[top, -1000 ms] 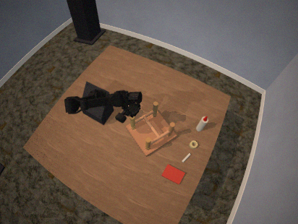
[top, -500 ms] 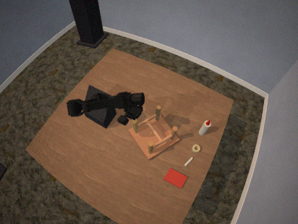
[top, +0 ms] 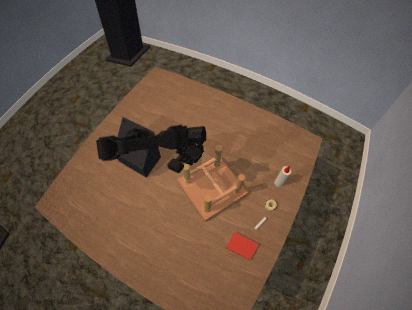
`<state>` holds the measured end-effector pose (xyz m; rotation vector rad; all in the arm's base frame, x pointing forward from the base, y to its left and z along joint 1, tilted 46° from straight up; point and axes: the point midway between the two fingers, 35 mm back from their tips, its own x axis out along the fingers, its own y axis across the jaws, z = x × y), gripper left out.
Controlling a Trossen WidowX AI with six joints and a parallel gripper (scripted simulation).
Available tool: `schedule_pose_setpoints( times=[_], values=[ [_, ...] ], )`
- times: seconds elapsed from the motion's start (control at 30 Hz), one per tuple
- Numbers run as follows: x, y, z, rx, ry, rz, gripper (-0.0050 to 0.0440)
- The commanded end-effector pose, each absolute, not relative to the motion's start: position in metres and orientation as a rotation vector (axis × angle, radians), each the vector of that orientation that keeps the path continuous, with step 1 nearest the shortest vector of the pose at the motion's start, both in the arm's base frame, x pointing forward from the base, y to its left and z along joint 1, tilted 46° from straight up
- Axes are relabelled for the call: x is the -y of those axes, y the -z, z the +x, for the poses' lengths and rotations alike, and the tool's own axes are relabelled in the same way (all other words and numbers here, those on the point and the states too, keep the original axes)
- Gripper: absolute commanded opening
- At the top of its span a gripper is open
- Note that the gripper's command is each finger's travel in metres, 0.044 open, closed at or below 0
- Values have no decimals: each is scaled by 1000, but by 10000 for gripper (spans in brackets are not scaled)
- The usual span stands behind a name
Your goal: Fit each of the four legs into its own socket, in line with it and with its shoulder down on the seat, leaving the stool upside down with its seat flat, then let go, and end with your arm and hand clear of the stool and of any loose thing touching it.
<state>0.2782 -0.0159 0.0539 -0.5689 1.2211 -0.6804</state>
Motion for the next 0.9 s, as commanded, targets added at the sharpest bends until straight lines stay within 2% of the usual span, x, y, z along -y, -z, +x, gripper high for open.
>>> schedule_pose_setpoints(
  times=[0.0,0.63,0.87],
  values=[
    [8,-57,319,-1240,658,-582,0],
    [-7,-27,466,-1310,576,-642,0],
    [-8,-14,495,-1316,558,-651,0]
  ],
)
